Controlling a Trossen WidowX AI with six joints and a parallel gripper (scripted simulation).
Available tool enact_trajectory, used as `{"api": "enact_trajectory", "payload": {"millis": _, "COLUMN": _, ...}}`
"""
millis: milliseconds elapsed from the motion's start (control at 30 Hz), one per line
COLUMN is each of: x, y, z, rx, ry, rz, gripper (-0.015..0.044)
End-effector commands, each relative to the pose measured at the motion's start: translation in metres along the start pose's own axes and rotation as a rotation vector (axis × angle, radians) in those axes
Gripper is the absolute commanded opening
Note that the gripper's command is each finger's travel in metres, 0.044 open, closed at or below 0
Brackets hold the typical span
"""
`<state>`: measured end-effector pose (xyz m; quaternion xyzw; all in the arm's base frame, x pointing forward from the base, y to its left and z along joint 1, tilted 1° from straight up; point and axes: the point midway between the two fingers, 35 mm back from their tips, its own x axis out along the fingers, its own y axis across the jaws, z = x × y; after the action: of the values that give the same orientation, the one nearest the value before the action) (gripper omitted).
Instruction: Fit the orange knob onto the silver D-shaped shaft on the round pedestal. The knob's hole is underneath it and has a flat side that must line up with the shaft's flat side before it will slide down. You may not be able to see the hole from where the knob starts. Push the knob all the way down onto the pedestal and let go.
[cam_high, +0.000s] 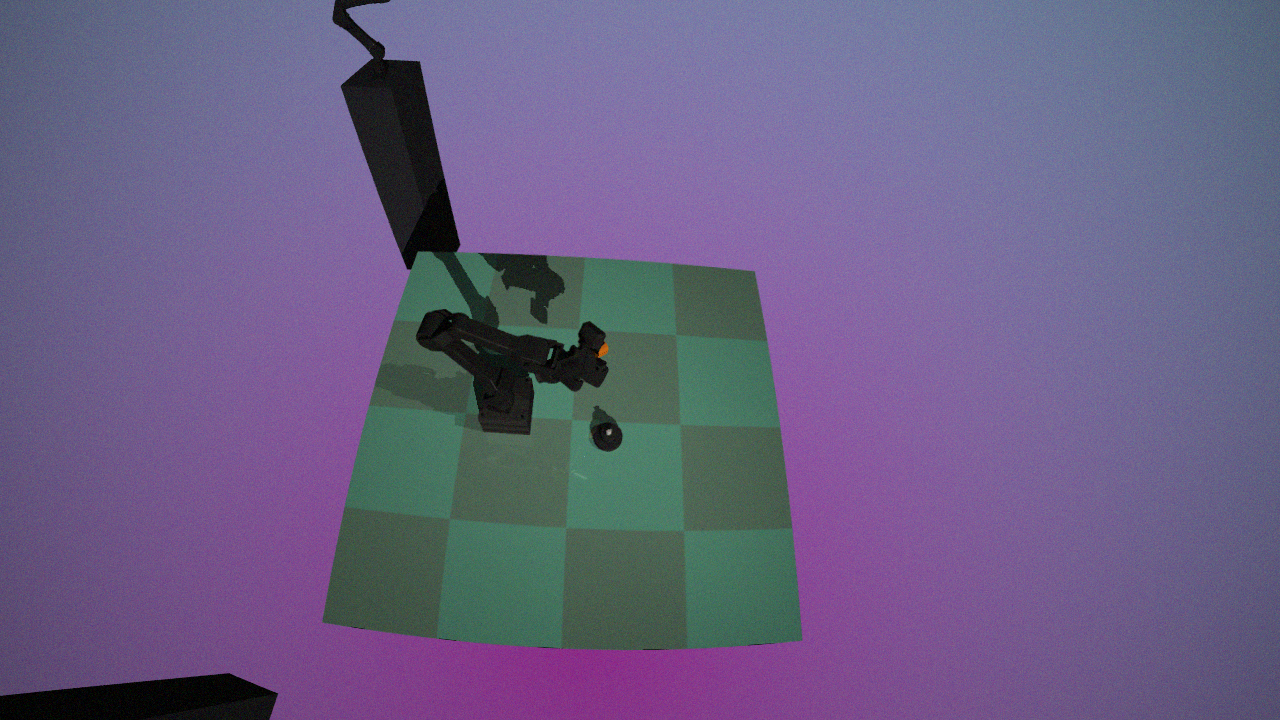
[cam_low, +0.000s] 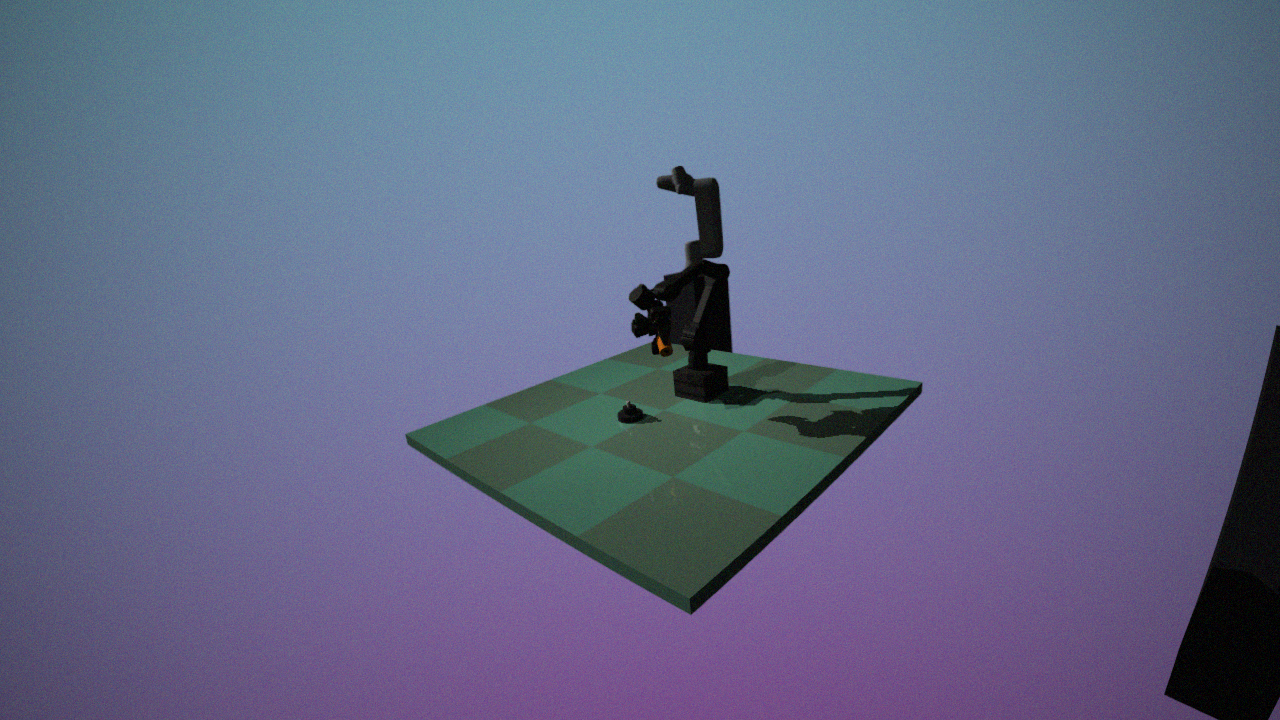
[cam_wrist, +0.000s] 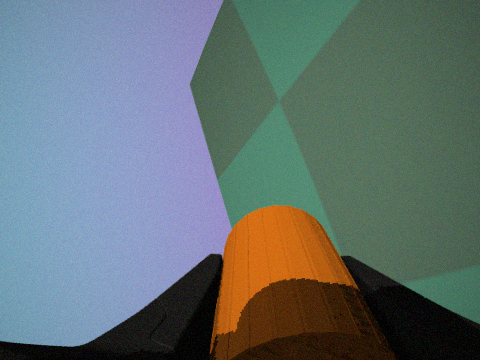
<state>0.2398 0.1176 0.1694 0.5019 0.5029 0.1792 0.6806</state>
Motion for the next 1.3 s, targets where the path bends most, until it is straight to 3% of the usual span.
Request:
{"api": "enact_trajectory", "payload": {"millis": 0, "x": 0.000, "y": 0.000, "z": 0.000, "rx": -0.004, "ry": -0.002, "rz": 0.000, "gripper": 0.0000}}
{"api": "enact_trajectory", "payload": {"millis": 300, "x": 0.005, "y": -0.005, "z": 0.000, "rx": -0.007, "ry": -0.001, "rz": -0.043, "gripper": 0.0000}}
{"api": "enact_trajectory", "payload": {"millis": 1267, "x": 0.052, "y": -0.044, "z": -0.001, "rx": -0.004, "ry": -0.002, "rz": -0.759, "gripper": 0.0000}}
